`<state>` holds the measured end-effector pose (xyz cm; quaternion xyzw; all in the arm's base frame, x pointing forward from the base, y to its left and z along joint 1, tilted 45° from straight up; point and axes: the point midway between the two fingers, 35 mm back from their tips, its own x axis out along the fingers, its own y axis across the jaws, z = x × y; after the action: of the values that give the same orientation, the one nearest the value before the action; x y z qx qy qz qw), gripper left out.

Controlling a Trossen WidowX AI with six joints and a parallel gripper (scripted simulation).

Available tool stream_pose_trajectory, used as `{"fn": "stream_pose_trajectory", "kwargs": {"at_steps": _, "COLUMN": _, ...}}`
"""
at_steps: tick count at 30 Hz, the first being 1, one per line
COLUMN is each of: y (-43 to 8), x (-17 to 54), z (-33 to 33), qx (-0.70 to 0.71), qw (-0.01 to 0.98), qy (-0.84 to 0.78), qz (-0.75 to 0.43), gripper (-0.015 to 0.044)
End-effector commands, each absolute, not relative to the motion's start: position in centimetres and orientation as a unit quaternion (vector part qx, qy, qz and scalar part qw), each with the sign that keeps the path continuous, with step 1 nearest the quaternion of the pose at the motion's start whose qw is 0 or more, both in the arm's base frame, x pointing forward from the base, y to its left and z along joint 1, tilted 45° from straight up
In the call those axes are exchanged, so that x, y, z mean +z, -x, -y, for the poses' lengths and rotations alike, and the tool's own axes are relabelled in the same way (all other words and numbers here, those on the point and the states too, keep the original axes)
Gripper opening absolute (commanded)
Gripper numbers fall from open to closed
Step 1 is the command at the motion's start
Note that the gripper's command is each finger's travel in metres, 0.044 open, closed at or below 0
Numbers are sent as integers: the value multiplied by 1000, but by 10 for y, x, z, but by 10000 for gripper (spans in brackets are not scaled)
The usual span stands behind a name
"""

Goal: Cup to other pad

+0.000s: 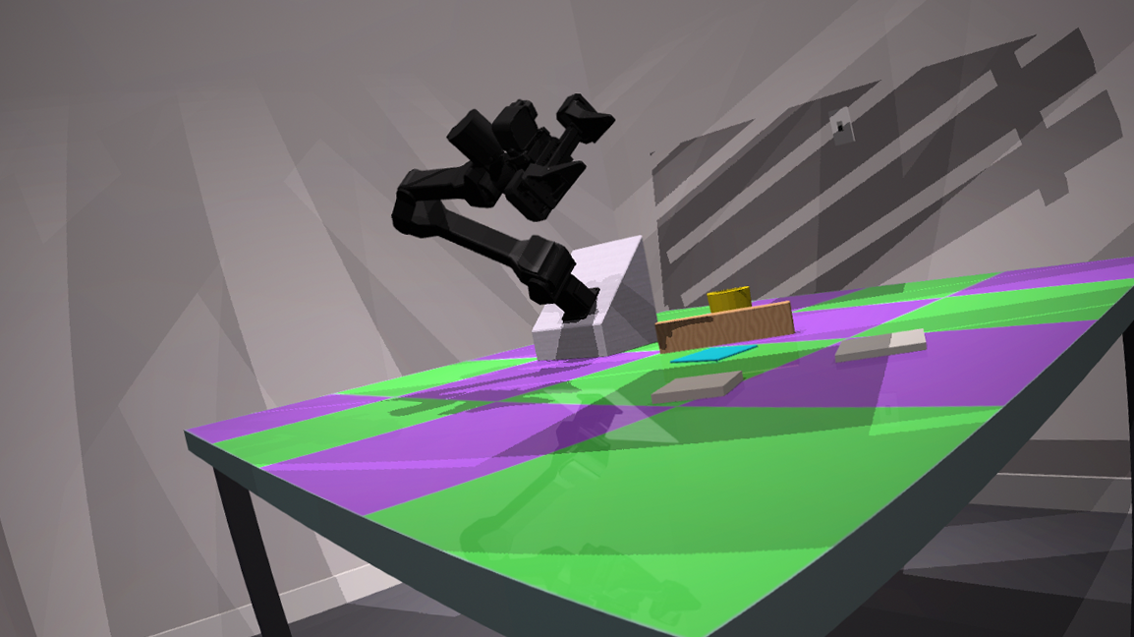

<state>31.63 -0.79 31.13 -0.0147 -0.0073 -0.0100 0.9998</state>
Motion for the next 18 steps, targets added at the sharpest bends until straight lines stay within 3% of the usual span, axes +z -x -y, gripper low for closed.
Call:
{"fn": "stream_pose_trajectory", "kwargs": {"at_steps": 1, "y": -318, "x": 307, "z": 7, "qx": -11, "qw": 1000, "qy": 14, "qz": -1, "gripper": 374}}
{"fn": "stream_pose_trajectory", "kwargs": {"at_steps": 9, "y": -349, "x": 188, "z": -37, "qx": -37, "qw": 957, "qy": -147, "qz": -248, "gripper": 166}}
{"fn": "stream_pose_trajectory", "kwargs": {"at_steps": 18, "y": -316, "x": 57, "z": -91, "qx": -225, "qw": 813, "qy": -247, "qz": -476, "gripper": 166}}
